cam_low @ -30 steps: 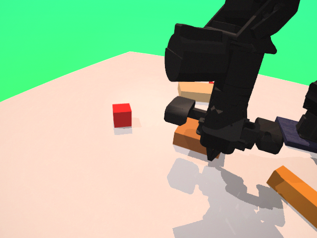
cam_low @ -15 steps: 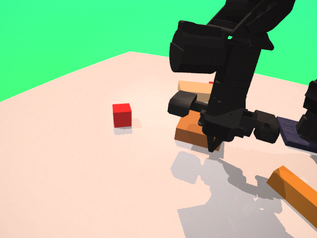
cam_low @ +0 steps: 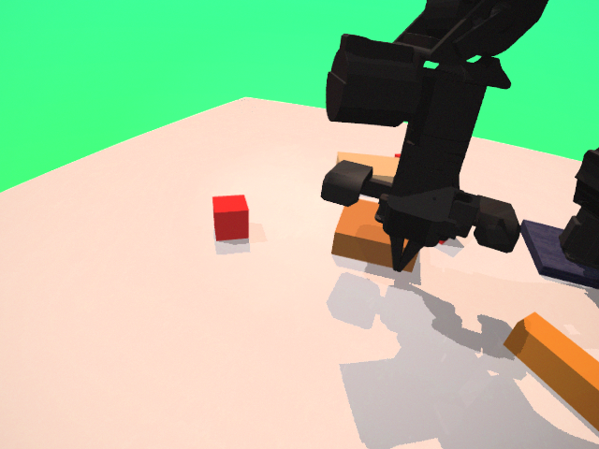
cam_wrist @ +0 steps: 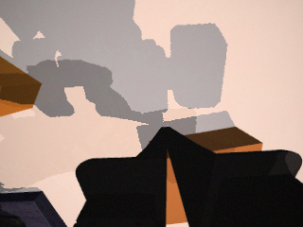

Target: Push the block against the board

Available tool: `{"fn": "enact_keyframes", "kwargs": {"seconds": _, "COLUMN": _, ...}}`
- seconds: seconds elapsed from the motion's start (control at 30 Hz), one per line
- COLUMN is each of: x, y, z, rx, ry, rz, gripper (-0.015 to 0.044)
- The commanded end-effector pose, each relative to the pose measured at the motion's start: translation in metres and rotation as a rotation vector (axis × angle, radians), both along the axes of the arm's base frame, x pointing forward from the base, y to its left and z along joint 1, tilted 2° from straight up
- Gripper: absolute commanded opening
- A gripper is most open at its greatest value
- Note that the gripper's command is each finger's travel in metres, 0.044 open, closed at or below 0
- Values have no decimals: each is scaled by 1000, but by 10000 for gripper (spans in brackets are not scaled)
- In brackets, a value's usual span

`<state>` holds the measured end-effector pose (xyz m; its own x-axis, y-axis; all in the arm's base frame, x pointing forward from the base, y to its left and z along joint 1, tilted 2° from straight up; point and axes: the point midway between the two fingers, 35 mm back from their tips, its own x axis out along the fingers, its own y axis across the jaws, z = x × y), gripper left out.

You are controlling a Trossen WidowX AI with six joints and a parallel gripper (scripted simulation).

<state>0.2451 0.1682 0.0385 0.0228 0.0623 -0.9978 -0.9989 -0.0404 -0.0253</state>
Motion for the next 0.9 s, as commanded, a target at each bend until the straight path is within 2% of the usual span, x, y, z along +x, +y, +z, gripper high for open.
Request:
{"fn": "enact_keyframes", "kwargs": {"seconds": 0.0, "x": 0, "y": -13, "z": -4, "rx": -17, "ry": 6, "rz": -3, "gripper": 0}}
{"fn": "enact_keyframes", "kwargs": {"seconds": 0.37, "x": 5, "y": -31, "z": -5, "rx": -19, "ry": 5, "rz": -3, "gripper": 0}}
{"fn": "enact_keyframes", "kwargs": {"seconds": 0.87, "x": 6, "y": -11, "z": -3, "rx": -17, "ry": 5, "rz": -3, "gripper": 0}}
